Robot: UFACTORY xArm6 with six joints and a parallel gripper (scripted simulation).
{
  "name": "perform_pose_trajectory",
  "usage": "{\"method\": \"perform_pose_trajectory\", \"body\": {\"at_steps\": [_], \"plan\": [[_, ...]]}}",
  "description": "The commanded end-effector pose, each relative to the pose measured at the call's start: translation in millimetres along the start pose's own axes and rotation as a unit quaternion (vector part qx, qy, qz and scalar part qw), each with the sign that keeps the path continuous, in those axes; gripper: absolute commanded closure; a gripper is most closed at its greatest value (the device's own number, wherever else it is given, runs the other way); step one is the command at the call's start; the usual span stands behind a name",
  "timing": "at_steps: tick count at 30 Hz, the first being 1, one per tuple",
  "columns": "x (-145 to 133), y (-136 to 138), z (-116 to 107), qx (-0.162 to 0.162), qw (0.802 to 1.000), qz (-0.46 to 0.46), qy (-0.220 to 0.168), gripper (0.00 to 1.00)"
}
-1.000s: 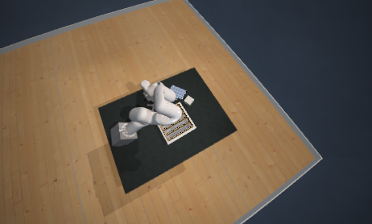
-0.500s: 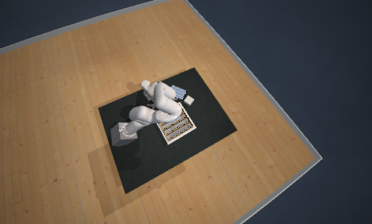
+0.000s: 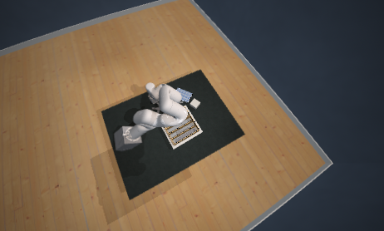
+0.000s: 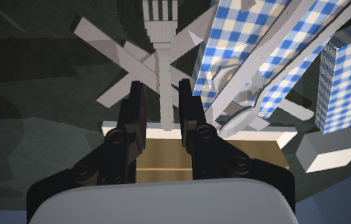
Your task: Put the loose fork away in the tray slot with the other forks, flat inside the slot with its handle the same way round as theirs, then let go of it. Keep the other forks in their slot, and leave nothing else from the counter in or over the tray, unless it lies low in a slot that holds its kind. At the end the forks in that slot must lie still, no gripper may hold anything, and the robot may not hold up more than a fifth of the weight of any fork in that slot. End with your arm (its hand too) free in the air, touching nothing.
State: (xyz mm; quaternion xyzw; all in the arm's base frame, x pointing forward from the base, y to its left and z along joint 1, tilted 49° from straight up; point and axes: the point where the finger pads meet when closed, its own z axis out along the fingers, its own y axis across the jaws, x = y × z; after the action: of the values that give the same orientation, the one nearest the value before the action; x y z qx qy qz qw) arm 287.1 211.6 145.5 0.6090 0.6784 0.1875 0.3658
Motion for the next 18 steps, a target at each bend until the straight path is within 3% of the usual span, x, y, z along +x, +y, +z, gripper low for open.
{"method": "perform_pose_trajectory", "body": {"at_steps": [1, 18], "plan": [[0.6, 0.7, -0.5, 0.0, 1.0, 0.0, 0.001, 0.72], [0.8, 0.8, 4.1, -0.002, 1.0, 0.001, 0.0, 0.72]]}}
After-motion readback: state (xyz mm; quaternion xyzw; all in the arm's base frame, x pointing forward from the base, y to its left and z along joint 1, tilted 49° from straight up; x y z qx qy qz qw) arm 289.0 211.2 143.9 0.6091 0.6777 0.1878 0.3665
